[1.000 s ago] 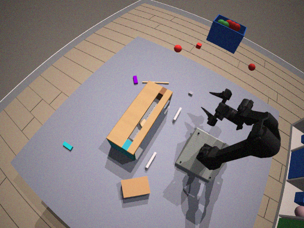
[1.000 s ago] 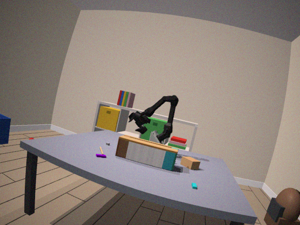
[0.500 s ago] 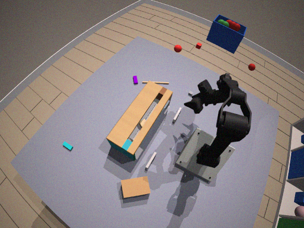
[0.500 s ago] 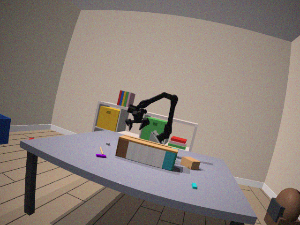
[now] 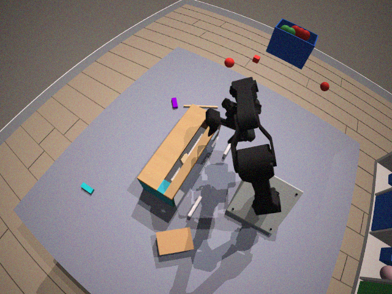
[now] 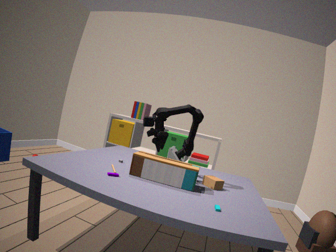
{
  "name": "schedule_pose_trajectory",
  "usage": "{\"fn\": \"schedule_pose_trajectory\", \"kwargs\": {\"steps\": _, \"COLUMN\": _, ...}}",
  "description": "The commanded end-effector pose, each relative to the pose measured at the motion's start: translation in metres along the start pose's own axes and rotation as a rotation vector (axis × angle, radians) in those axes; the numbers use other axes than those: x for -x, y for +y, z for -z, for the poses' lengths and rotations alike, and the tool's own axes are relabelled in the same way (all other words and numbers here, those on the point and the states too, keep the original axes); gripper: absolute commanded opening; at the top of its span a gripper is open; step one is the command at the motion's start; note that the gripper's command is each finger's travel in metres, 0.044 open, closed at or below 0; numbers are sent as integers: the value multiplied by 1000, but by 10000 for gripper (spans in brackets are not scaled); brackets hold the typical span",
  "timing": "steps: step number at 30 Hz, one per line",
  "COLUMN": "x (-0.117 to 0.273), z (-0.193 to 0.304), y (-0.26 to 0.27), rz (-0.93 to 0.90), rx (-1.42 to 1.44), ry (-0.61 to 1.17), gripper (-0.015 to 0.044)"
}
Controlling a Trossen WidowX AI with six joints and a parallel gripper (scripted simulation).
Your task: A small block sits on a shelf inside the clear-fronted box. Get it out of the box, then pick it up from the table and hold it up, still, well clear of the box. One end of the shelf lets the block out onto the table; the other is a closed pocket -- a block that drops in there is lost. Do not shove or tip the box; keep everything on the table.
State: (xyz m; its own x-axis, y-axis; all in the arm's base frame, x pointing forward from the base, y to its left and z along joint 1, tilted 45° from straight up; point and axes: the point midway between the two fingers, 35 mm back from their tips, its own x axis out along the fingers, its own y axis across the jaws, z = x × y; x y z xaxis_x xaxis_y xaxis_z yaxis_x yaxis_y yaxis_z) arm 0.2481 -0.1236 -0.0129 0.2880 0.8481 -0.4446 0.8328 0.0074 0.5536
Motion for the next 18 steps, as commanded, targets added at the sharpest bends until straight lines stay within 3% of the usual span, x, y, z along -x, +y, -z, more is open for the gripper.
{"fn": "schedule_pose_trajectory", "kwargs": {"steps": 1, "x": -23, "z": 35, "y": 51, "rz": 223, "rx": -417, "ry": 89, "gripper": 400}}
{"fn": "schedule_pose_trajectory", "kwargs": {"steps": 18, "x": -33, "z": 41, "y": 57, "rz": 265, "rx": -491, "ry": 97, "gripper": 400}}
